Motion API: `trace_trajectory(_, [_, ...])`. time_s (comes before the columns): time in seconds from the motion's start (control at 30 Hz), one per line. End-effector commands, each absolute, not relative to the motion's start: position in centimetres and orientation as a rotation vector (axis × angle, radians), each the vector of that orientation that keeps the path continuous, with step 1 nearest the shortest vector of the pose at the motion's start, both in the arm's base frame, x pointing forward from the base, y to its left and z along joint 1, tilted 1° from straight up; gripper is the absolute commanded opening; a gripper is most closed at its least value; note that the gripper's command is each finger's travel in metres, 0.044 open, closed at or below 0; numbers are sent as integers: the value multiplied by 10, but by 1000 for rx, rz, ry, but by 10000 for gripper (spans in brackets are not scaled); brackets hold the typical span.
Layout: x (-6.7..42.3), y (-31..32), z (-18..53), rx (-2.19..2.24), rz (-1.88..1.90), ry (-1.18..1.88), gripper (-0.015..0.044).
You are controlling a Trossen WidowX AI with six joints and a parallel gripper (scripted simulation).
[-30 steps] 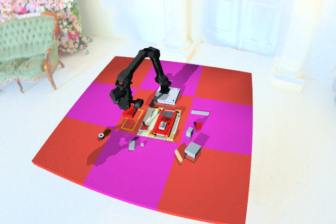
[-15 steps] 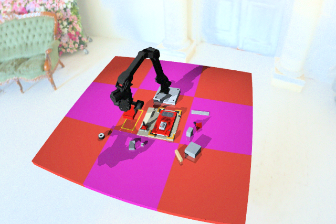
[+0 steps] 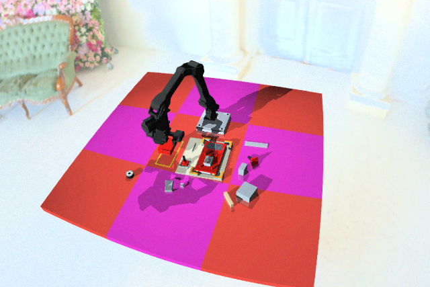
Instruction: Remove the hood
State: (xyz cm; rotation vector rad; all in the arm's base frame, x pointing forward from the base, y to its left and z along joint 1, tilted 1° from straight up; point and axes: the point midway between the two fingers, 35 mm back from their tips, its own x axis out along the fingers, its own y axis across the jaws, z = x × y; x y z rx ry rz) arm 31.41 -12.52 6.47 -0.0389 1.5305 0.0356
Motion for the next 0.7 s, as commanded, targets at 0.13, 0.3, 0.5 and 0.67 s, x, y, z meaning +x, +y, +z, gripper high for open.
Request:
trace_trajectory(0.13, [311,-125,55,-42,41,1542,0])
trace_trajectory(0.3, [311,-124,51,-42,41,1542,0])
trace_trajectory(0.5, [311,-124,46,-41,41,1542,0])
trace_trajectory(0.67, [310,-124,44,-41,41,1542,0])
